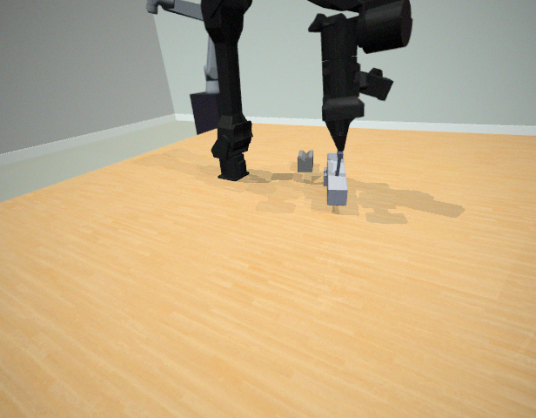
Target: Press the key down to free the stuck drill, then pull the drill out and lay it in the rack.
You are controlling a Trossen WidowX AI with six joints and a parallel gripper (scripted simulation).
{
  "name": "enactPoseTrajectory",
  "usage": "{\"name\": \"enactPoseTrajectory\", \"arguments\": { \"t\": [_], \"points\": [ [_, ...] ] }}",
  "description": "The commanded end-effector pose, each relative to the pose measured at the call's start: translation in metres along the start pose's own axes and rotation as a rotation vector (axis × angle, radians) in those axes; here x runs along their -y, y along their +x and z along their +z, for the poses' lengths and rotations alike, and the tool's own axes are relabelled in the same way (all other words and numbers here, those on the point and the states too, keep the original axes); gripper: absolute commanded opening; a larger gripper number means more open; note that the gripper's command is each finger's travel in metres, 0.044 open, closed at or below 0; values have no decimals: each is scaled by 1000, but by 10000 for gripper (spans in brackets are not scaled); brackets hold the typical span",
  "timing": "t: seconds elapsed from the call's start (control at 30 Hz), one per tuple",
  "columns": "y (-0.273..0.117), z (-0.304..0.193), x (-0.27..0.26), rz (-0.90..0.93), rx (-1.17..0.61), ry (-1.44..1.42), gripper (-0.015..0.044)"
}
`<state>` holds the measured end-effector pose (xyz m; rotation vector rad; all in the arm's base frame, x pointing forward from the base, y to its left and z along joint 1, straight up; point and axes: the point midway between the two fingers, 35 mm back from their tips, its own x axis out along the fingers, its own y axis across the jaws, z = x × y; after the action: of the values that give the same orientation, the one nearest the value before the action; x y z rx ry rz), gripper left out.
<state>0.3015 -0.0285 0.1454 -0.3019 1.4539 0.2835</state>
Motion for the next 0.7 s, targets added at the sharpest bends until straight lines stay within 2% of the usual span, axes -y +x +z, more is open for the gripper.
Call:
{"name": "enactPoseTrajectory", "arguments": {
  "t": [0.0,0.13,0.27,0.5,0.57,0.6,0.67],
  "points": [
    [24,-7,1,17,-67,1,0],
    [24,-7,1,17,-67,1,0],
    [8,-3,3,17,-67,1,105],
    [-54,4,3,17,-66,1,289],
    [-56,4,3,17,-67,1,341],
    [-45,6,1,17,-58,-24,368],
    [-36,11,-17,24,-57,-193,420]
  ]
}}
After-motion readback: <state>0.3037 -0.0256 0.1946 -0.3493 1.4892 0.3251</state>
